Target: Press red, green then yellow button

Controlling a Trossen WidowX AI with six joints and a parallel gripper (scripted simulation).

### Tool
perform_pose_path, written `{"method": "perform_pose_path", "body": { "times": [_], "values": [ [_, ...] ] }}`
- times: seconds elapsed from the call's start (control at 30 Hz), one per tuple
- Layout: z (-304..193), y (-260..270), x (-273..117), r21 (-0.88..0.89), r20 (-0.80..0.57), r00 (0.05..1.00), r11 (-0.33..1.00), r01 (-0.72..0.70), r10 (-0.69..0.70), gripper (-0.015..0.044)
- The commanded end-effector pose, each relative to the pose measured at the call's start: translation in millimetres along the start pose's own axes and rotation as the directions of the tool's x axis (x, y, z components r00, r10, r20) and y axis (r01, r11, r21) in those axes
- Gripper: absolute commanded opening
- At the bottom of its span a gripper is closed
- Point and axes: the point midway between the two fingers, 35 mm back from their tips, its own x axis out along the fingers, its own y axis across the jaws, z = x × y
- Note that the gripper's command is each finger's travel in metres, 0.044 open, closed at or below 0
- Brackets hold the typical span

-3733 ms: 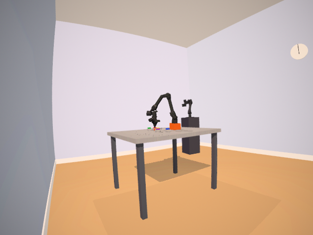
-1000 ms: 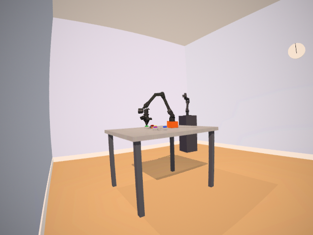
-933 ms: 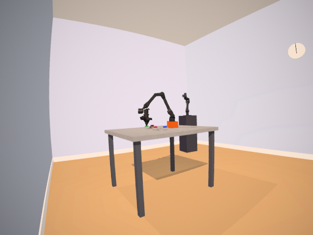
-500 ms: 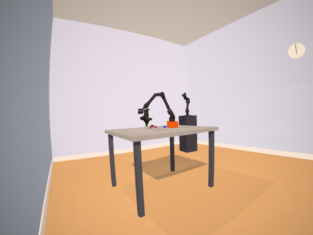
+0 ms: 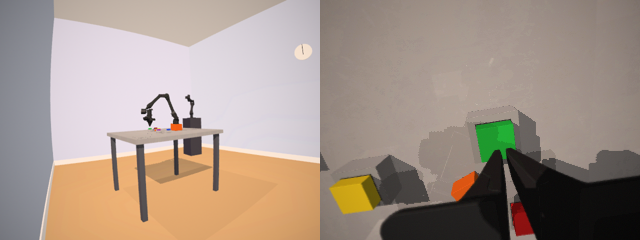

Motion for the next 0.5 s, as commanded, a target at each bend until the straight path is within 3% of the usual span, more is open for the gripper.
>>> {"method": "perform_pose_path", "body": {
  "times": [0.0,0.17,0.37,0.47],
  "values": [
    [-1,1,-7,0.003,-0.002,1.000,1.000,-0.008,0.008,0.0020],
    [0,1,-64,0.003,-0.002,1.000,1.000,-0.008,0.008,0.0020],
    [0,4,-67,0.003,-0.002,1.000,1.000,-0.008,0.008,0.0020],
    [-1,46,-70,0.003,-0.002,1.000,1.000,-0.010,0.010,0.0020]
  ]
}}
